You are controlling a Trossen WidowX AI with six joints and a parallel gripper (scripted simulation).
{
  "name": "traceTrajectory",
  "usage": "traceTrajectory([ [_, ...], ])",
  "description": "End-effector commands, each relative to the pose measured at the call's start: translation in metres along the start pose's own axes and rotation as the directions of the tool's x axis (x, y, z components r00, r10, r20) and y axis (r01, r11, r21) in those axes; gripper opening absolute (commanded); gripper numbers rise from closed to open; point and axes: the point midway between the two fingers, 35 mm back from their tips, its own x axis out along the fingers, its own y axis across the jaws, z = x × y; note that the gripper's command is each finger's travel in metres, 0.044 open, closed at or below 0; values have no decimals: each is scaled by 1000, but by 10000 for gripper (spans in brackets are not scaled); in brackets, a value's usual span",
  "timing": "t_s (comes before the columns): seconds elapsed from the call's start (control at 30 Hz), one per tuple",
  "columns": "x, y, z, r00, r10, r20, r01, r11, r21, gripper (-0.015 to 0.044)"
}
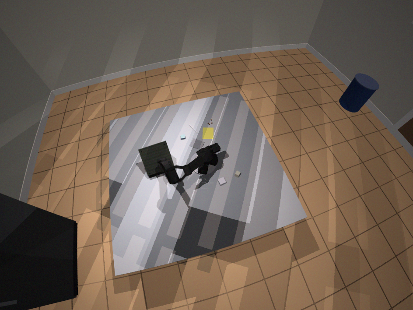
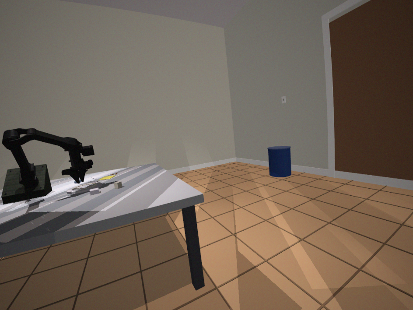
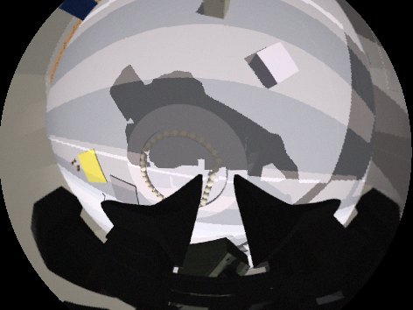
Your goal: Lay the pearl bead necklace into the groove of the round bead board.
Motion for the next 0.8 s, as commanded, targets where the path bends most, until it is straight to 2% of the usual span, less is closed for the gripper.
traceTrajectory([
  [0.0,-1,-2,4,1000,-8,-3,8,998,-61,120],
  [0.77,25,-2,5,1000,-5,-2,5,998,-56,120],
])
